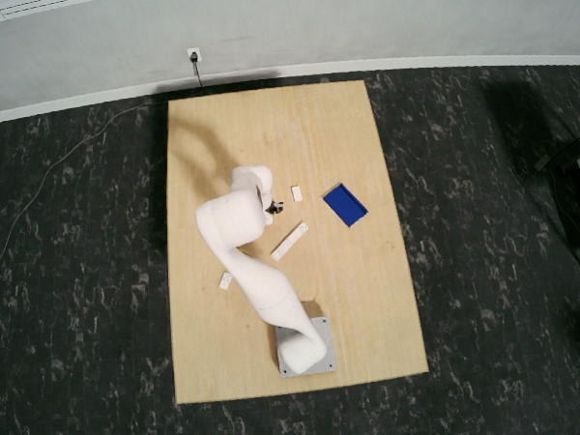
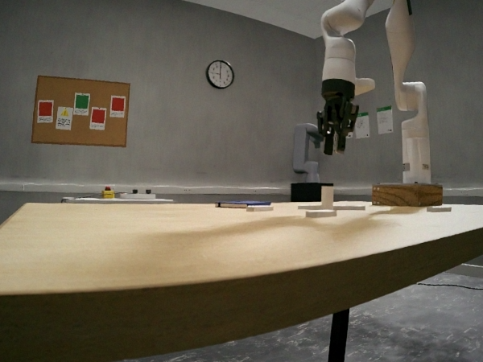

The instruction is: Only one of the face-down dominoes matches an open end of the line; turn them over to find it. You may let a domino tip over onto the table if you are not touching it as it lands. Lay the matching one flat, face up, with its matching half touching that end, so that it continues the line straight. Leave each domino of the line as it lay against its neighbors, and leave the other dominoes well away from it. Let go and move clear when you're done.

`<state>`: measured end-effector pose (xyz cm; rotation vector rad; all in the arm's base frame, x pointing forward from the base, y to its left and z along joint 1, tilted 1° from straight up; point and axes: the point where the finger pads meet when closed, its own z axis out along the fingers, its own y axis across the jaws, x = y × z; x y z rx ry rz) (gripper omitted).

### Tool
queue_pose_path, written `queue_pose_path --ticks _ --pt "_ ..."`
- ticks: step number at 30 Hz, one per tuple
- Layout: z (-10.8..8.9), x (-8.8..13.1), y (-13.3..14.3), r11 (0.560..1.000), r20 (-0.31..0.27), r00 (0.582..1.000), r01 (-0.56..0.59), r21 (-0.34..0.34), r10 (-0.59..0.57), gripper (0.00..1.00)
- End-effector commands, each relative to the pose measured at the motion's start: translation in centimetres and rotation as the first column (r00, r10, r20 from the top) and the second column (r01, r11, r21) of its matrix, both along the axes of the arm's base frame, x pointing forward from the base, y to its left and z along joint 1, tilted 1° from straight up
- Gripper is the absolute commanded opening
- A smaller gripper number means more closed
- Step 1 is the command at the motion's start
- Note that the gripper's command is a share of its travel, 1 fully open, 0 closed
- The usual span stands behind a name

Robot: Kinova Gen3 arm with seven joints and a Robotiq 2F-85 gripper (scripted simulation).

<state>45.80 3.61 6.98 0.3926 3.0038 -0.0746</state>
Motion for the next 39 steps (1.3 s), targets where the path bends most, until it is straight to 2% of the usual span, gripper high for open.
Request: queue_pose_path --ticks 1,39 --pt "0.08 0.04 0.0 1.0 0.009 1.0 0.008 0.006 -0.008 0.49" --pt "0.11 0.02 -0.07 0.999 0.027 0.999 0.027 0.019 -0.028 0.49"
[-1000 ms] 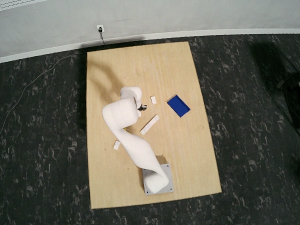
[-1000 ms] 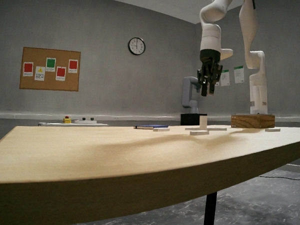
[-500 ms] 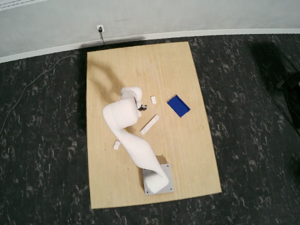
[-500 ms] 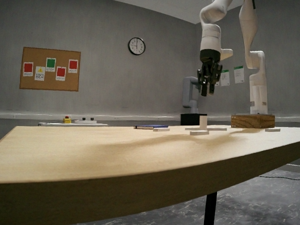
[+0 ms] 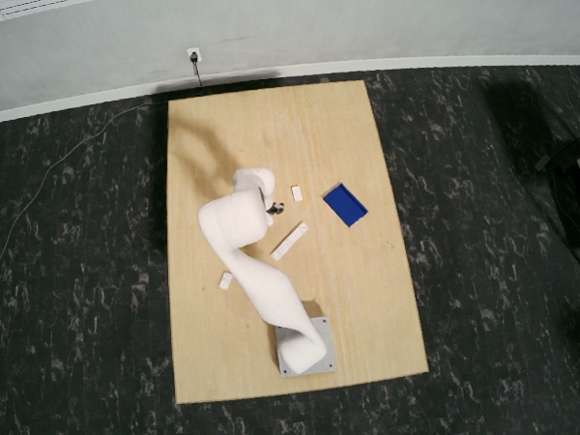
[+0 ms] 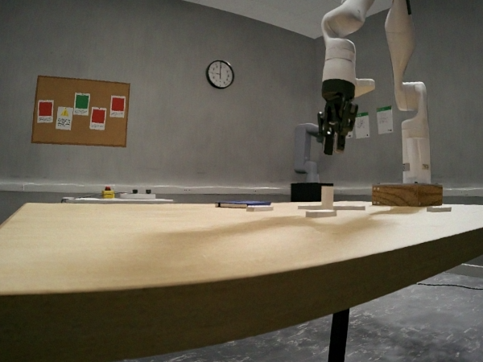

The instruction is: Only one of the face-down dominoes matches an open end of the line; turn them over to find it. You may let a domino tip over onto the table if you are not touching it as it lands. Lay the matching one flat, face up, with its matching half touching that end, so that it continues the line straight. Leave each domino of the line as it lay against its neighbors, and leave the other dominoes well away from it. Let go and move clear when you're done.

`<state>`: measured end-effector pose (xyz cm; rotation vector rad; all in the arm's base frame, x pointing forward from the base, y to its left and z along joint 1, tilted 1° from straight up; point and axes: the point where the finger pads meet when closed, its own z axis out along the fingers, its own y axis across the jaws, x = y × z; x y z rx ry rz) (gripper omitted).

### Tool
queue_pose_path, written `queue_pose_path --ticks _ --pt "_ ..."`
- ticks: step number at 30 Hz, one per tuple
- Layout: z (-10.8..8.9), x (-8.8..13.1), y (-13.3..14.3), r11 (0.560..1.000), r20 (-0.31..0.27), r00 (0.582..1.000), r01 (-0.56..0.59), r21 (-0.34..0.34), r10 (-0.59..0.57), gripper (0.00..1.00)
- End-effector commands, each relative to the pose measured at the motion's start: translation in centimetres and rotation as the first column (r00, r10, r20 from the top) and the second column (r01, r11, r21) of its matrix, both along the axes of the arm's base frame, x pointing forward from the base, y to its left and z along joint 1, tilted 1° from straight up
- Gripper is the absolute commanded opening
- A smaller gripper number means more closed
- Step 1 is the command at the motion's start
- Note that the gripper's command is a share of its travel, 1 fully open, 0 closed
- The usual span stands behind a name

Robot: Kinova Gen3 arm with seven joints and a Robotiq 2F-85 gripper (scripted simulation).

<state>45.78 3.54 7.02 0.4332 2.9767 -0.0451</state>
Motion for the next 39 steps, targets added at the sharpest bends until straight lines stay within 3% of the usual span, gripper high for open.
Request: queue_pose_path --ticks 1,27,39 --pt "0.07 0.05 0.01 1.0 0.002 1.0 0.0 0.0 0.0 0.49" --pt "0.04 0.04 0.01 1.0 0.0 1.0 -0.008 0.0 0.008 0.49" --pt "-0.39 -0.08 0.09 0.988 -0.026 0.988 -0.151 -0.012 0.151 0.49"
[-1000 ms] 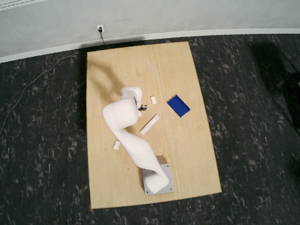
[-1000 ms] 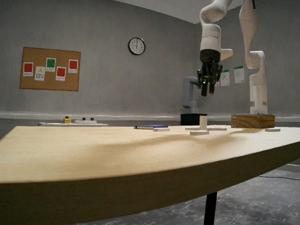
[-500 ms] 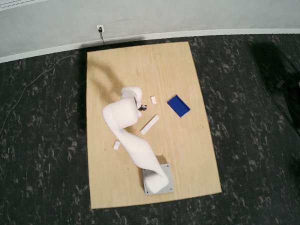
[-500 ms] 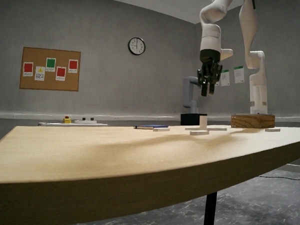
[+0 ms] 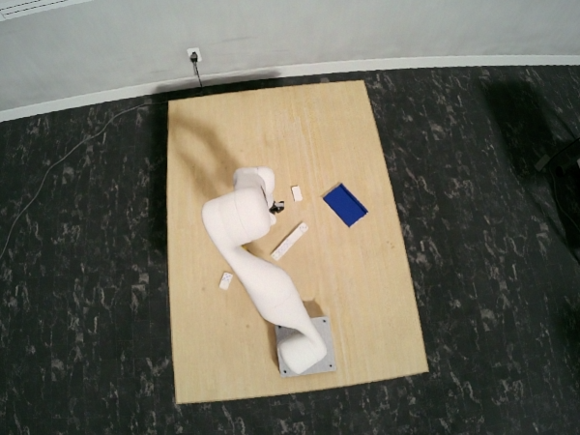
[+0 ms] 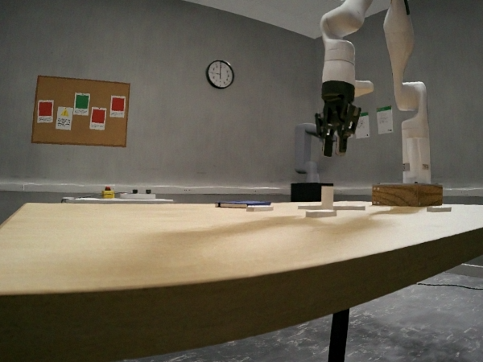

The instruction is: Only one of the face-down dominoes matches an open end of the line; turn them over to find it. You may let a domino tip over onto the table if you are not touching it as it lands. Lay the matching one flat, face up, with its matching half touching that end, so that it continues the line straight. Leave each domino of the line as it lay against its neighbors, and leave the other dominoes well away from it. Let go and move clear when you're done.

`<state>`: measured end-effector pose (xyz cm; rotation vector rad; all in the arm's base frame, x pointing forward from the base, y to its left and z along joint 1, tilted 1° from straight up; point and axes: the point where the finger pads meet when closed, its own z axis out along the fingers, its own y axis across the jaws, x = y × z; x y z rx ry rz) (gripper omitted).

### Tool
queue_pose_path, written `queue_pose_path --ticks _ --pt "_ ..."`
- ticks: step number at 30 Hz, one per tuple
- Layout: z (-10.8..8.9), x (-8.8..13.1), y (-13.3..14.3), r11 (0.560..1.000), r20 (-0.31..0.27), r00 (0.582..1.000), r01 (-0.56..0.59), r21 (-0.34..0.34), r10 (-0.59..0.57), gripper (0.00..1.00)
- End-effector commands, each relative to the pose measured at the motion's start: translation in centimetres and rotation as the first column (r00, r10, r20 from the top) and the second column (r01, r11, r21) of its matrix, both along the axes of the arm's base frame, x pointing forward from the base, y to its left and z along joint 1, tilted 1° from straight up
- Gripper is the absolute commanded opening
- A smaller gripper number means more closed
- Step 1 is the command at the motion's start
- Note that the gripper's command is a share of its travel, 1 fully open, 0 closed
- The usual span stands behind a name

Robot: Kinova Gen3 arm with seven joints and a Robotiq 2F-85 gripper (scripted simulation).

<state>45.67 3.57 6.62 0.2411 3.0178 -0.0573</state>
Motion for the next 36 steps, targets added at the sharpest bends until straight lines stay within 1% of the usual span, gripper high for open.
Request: queue_pose_path --ticks 1,5,8,12,14,16,18,21,24,29,33,35,36 --pt "0.0 0.0 0.1 1.0 -0.002 1.0 -0.023 0.0 0.023 0.49" --pt "-0.3 0.0 0.1 0.991 -0.021 0.991 -0.131 -0.007 0.131 0.49" --pt "-0.6 -0.1 0.1 0.973 -0.038 0.973 -0.229 -0.011 0.229 0.49" --pt "-0.9 -0.1 0.2 0.926 -0.062 0.925 -0.377 -0.011 0.376 0.49" --pt "-1.1 -0.2 0.2 0.891 -0.074 0.889 -0.455 -0.009 0.453 0.49" --pt "-1.3 -0.2 0.2 0.847 -0.086 0.844 -0.532 -0.006 0.53 0.49" --pt "-1.3 -0.2 0.2 0.847 -0.086 0.844 -0.532 -0.006 0.53 0.49" --pt "-1.5 -0.1 0.2 0.765 -0.101 0.761 -0.644 0.001 0.641 0.49" --pt "-1.8 -0.1 0.2 0.666 -0.112 0.661 -0.746 0.01 0.742 0.49" --pt "-2.0 0.2 0.1 0.475 -0.124 0.469 -0.88 0.027 0.875 0.49" --pt "-2.2 0.4 0.0 0.314 -0.126 0.308 -0.948 0.038 0.943 0.49" --pt "-2.2 0.4 0.0 0.314 -0.126 0.308 -0.948 0.038 0.943 0.49" --pt "-2.2 0.5 0.0 0.275 -0.126 0.268 -0.961 0.041 0.955 0.49"
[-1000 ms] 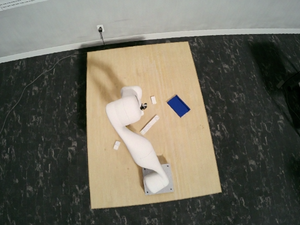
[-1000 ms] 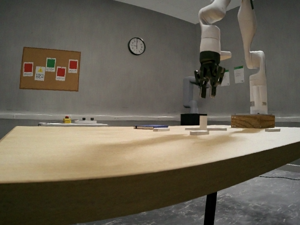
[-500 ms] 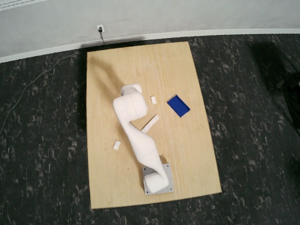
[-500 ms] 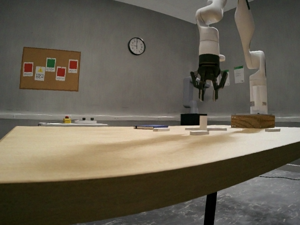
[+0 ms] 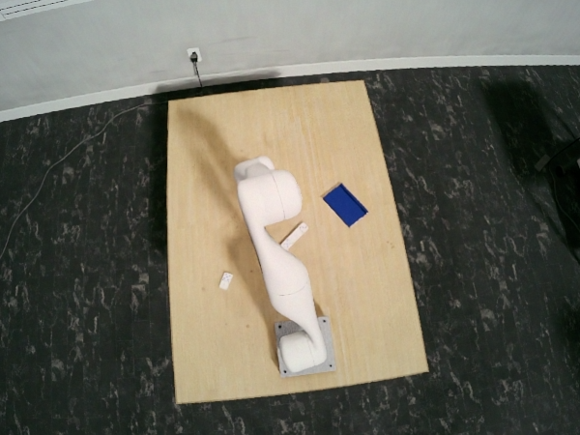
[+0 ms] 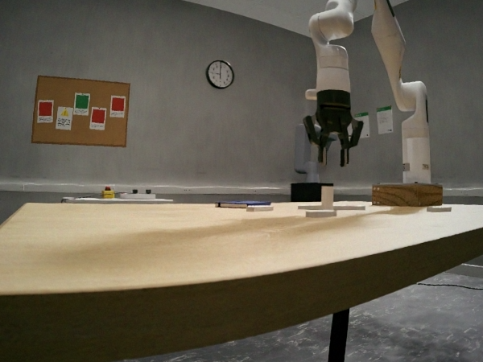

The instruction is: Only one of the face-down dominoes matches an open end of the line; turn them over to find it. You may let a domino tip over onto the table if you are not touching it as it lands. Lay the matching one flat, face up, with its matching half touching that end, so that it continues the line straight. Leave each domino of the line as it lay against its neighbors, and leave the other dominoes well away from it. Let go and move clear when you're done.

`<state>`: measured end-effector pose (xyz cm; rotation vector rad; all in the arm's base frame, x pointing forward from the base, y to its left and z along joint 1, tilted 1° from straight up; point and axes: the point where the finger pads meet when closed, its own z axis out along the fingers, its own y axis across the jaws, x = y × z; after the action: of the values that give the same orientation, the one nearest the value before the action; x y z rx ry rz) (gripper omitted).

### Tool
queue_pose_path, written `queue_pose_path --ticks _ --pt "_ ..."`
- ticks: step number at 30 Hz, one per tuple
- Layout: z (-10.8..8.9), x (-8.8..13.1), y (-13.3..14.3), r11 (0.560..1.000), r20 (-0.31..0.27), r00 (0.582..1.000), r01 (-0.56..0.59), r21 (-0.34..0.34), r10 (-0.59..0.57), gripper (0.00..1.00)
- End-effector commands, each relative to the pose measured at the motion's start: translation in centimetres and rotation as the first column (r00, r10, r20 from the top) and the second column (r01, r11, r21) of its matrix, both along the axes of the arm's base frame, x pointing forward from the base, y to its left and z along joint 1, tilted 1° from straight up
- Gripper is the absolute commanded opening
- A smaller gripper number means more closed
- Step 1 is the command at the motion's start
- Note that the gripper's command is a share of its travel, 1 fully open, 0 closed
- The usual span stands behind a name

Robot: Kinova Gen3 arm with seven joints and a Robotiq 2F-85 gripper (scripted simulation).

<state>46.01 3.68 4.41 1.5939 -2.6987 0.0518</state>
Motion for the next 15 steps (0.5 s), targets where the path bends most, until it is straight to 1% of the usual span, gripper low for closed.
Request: queue_pose_path --ticks 1,5,9,14,15 --pt "-0.02 0.21 -0.11 0.994 -0.013 0.994 -0.108 0.016 0.108 0.49" --pt "-0.08 0.5 -0.21 0.968 -0.018 0.968 -0.251 0.019 0.251 0.49" --pt "-0.1 0.77 -0.31 0.931 -0.02 0.931 -0.363 0.023 0.364 0.49" --pt "-0.09 1.05 -0.41 0.887 -0.02 0.887 -0.46 0.026 0.461 0.49" --pt "-0.09 1.05 -0.41 0.887 -0.02 0.887 -0.46 0.026 0.461 0.49"
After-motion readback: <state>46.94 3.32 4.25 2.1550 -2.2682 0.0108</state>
